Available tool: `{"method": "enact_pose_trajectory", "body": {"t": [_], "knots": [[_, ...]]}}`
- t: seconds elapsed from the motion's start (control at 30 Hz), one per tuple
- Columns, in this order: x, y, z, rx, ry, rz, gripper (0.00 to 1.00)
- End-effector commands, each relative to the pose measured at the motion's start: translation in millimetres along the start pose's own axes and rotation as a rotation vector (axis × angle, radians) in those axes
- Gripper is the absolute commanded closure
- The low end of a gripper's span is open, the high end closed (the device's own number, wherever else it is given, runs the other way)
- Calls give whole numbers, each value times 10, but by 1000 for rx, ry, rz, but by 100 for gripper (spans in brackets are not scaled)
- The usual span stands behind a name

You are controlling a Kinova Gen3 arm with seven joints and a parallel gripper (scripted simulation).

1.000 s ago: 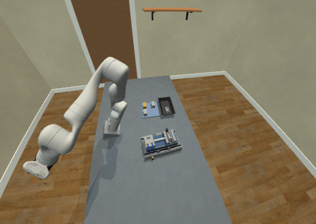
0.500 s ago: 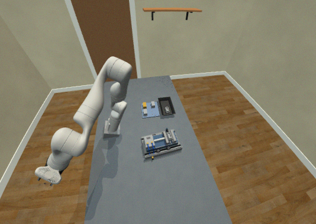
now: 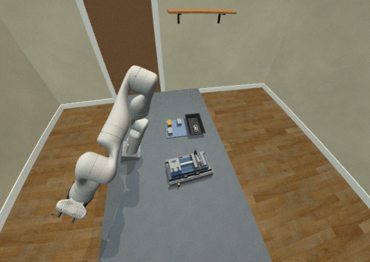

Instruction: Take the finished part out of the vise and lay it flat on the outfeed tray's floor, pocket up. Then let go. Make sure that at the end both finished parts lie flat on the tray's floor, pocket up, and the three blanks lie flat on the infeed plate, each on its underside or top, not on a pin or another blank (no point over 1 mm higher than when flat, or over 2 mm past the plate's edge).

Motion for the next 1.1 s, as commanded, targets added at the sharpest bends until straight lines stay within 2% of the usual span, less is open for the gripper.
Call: {"method": "enact_pose_trajectory", "body": {"t": [0.0, 0.2, 0.23, 0.43, 0.47, 0.77, 0.8, 1.0, 1.03, 1.07], "knots": [[-59, 10, -90, -14, 6, 11, 0], [-59, 10, -90, -14, 6, 11, 0], [-153, -22, -359, -20, 36, 22, 0], [-153, -22, -359, -20, 36, 22, 0], [-249, -68, -621, -27, 67, 30, 0], [-249, -68, -621, -27, 67, 30, 0], [-347, -128, -874, -35, 97, 37, 0], [-347, -128, -874, -35, 97, 37, 0], [-445, -201, -1119, -43, 127, 42, 0], [-445, -201, -1119, -43, 127, 42, 0]]}}
Point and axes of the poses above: the point where the finger pads meet when closed, its own x axis out along the fingers, its own z axis across the jaws, y = z × x, the point moved 4 cm from there along -x, back along the fingers, and after that the axes turned 7 degrees about x, right-handed, at the moved point
